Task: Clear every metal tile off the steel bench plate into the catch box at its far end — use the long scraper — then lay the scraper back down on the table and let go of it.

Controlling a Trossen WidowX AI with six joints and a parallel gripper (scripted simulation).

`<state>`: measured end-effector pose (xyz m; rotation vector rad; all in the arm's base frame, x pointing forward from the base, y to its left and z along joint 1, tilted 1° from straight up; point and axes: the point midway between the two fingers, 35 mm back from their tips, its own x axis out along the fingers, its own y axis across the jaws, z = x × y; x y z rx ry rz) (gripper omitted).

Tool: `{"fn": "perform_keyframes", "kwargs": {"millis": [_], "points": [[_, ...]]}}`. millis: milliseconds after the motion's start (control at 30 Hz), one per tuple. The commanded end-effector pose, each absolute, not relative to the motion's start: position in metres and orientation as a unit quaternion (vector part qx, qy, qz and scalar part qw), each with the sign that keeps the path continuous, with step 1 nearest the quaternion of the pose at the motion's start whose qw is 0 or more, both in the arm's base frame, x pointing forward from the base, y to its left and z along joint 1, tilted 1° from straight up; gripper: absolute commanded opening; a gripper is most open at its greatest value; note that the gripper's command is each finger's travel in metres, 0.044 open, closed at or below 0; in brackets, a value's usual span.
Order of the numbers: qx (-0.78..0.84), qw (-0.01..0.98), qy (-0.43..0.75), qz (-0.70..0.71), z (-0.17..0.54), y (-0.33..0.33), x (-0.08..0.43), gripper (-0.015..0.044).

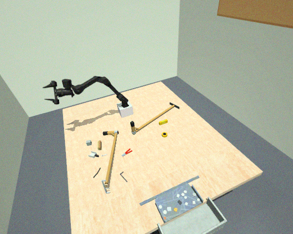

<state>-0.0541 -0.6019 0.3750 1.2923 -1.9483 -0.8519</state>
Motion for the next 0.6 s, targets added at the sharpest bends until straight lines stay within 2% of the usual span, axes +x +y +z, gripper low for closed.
{"fn": "perform_keyframes", "kwargs": {"millis": [0, 567], "points": [[0.484, 0.299, -0.767, -0.296, 0.370, -0.610, -0.075, 0.0440], [0.447, 0.218, -0.850, -0.176, 0.330, -0.634, -0.164, 0.0440]]}}
